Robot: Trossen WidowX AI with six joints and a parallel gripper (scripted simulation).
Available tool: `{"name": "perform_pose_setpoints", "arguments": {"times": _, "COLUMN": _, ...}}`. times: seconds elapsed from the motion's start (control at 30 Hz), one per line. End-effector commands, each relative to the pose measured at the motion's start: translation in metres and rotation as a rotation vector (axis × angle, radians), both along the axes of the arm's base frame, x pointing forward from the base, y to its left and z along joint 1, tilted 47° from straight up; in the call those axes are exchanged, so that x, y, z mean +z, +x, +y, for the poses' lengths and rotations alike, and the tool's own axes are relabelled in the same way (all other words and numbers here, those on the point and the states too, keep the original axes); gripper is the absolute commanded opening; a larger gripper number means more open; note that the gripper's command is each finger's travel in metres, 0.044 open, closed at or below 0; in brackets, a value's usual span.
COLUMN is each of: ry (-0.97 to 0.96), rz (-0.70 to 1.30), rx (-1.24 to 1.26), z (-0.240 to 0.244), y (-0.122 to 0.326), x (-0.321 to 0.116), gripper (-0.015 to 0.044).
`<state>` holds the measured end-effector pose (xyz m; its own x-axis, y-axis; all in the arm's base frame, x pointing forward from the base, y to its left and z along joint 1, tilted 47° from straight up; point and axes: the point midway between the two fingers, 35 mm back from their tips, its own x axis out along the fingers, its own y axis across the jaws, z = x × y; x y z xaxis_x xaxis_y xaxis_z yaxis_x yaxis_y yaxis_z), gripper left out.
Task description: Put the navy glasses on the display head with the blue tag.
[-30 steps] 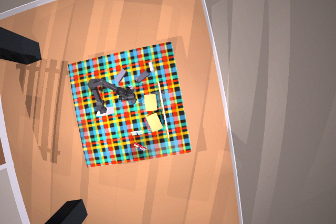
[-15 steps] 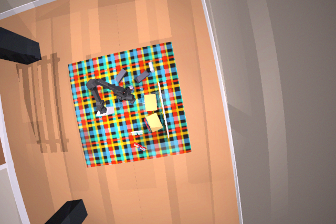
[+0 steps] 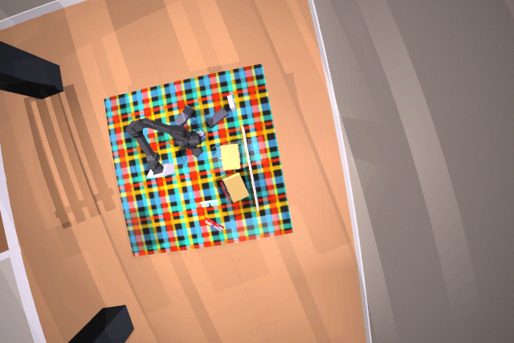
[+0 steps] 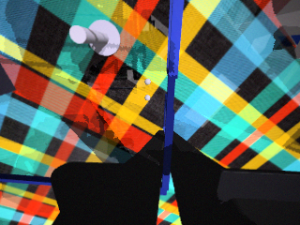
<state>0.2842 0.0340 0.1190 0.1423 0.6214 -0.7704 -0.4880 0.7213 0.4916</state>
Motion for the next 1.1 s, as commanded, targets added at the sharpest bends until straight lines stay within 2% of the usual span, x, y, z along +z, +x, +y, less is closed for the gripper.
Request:
{"name": "perform_pose_setpoints", "arguments": {"times": 0.0, "ry": -0.03, "rz": 0.07, "rx": -0.076, "z": 0.007, "y": -0.007, "x": 0.004, "gripper": 0.0}}
{"name": "perform_pose_setpoints", "arguments": {"times": 1.07, "ry": -0.116, "rz": 0.363, "rx": -0.802, "z": 0.04, "y": -0.055, "x": 0.042, "gripper": 0.0}}
